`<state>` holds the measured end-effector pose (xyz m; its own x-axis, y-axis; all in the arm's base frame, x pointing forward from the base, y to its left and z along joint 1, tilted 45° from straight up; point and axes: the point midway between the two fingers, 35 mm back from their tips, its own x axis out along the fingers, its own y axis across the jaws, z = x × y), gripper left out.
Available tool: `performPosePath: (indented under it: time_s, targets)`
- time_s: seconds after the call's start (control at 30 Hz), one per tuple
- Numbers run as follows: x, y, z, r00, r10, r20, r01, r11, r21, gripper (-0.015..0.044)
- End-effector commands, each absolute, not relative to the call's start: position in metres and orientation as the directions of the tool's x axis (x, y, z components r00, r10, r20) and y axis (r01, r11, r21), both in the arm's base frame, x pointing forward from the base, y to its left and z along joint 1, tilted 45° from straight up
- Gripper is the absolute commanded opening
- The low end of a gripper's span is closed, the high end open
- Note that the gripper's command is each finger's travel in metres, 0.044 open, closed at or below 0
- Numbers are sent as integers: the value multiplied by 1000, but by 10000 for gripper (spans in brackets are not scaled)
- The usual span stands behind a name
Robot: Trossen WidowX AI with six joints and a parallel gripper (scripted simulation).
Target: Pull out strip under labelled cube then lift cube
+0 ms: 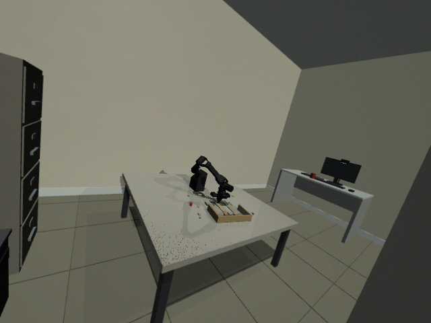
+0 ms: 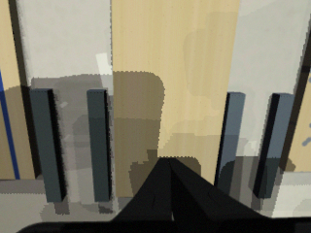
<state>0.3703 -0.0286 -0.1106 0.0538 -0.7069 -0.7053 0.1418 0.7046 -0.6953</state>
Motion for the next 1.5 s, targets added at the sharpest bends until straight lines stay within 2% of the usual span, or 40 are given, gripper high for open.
performPosePath:
  time_s: [0.0, 1.47]
  targets:
    - [376, -26, -107, 54, -704, -708, 148, 707, -691, 0]
    - [319, -30, -122, 52, -704, -709, 146, 707, -692, 0]
